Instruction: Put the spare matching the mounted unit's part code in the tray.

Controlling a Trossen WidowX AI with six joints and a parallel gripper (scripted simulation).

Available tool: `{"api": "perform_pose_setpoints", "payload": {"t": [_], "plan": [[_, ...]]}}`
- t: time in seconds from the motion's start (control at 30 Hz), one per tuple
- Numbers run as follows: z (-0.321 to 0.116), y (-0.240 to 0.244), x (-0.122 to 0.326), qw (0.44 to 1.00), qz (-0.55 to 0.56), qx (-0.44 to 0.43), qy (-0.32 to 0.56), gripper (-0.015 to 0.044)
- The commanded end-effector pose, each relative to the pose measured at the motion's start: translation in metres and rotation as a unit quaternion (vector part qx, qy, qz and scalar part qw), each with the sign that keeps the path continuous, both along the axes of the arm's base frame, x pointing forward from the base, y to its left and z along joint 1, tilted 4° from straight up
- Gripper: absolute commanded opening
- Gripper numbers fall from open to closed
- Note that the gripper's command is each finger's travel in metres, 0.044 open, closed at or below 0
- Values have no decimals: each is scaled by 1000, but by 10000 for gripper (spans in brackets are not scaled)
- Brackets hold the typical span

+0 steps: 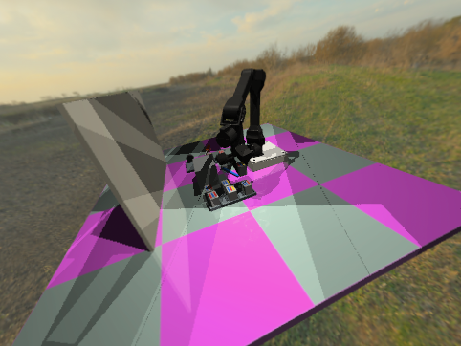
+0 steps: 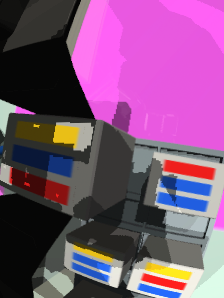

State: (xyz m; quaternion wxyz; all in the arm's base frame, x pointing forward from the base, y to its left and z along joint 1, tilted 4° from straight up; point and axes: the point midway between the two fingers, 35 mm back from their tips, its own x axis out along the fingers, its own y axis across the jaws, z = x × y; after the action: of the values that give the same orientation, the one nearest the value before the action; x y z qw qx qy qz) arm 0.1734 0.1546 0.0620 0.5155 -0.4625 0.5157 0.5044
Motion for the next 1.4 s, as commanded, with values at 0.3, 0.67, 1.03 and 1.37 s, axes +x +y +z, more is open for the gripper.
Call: {"api": "perform_pose_setpoints", "payload": {"t": [0.3,0.67,1.03,1.37], "plan": [[16,0,0,1000,3,6,-4,0],[51,-1,0,1000,-1,4,-3,0],[89,-4,-5,1000,3,5,-4,0],[93,-19,29,1000,0,4,-9,0]]}}
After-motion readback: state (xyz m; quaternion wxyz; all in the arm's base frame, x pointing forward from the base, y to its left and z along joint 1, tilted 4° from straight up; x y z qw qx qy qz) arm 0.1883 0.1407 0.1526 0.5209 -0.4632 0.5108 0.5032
